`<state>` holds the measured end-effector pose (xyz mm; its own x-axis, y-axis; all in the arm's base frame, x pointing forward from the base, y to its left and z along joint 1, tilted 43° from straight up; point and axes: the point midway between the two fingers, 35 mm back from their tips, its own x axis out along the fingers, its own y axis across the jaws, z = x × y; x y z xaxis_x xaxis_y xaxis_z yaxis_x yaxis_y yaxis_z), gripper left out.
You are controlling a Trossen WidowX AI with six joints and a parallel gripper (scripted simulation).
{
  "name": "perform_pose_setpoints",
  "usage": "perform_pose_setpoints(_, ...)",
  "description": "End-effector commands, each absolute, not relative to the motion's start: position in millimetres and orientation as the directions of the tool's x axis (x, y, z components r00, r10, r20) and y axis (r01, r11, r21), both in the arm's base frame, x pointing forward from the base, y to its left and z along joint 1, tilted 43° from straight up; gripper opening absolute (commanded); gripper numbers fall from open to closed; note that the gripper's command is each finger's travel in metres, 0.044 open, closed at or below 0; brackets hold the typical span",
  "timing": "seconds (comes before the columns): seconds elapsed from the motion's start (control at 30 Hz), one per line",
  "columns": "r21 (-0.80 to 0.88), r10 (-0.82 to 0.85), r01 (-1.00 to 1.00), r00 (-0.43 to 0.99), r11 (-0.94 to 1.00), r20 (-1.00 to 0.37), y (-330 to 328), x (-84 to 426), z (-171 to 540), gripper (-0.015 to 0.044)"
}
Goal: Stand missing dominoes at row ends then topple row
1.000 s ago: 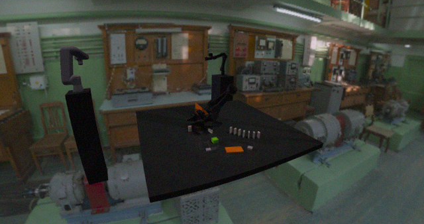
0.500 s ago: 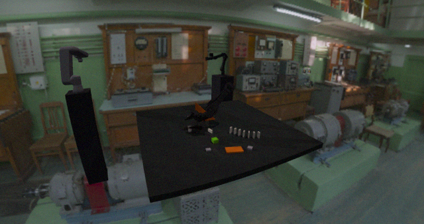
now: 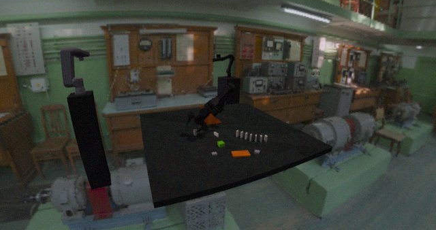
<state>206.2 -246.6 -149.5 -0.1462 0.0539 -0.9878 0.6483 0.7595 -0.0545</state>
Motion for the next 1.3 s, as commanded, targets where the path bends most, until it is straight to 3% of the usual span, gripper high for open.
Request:
perform_pose_setpoints(0.0,0.587,0.582,0.202,0.088,0.784,-0.808,-264.7,189.7,-112.0,0.044)
perform_pose_setpoints(0.13,0.662,0.647,0.115,0.144,0.741,-0.749,-266.1,184.6,-101.9,0.044)
perform_pose_setpoints(0.73,0.665,0.649,0.111,0.147,0.739,-0.746,-266.2,184.4,-101.5,0.044)
perform_pose_setpoints(1.27,0.666,0.651,0.11,0.148,0.738,-0.745,-221.7,194.8,-151.7,0.044)
